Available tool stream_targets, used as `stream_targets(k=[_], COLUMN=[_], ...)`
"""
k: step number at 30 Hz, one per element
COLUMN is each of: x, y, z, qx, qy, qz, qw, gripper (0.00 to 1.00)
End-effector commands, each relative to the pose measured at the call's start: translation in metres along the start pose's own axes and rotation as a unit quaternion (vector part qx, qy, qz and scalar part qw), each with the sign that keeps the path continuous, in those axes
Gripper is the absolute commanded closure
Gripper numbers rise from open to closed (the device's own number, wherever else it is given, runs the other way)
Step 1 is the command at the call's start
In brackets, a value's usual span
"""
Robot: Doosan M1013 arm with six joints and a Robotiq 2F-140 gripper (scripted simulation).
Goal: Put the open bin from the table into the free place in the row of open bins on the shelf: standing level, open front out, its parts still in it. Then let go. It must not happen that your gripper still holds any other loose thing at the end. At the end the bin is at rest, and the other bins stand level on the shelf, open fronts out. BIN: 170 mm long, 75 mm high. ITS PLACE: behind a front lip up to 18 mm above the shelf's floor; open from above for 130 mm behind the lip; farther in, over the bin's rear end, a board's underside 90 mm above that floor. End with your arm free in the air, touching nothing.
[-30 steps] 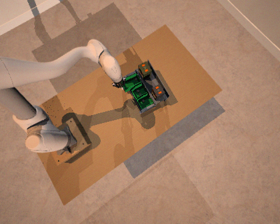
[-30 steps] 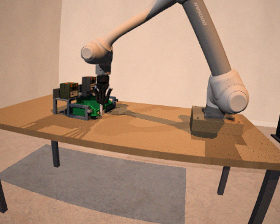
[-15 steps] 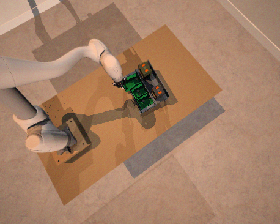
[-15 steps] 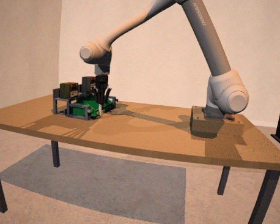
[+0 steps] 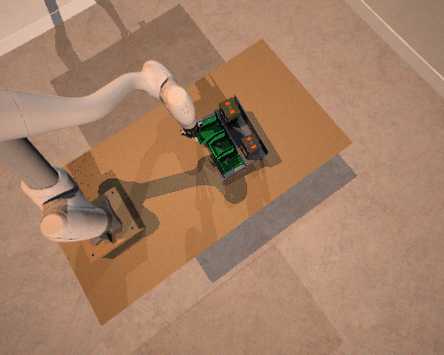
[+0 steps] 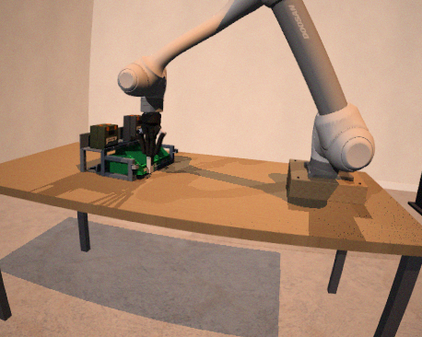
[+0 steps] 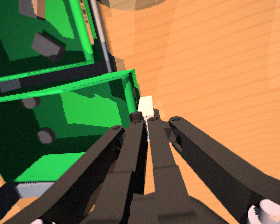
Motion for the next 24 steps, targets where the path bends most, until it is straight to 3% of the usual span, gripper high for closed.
stream_targets(k=[1,24], x=[0.0,0.0], y=[-0.001,-0.016], z=[0.0,0.004], qx=[0.0,0.0], qy=[0.0,0.0], qz=[0.0,0.0], qw=[1.0,1.0], gripper=[1.0,1.0])
Point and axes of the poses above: the point where the finger pads meet when closed, its own x axis out along the fingers, its own y axis across the jaws, z = x × y, the point moved 10 cm from there along -x, back along the fingers, and after that the axes turned 15 degrees about x, right-handed, at the moved point
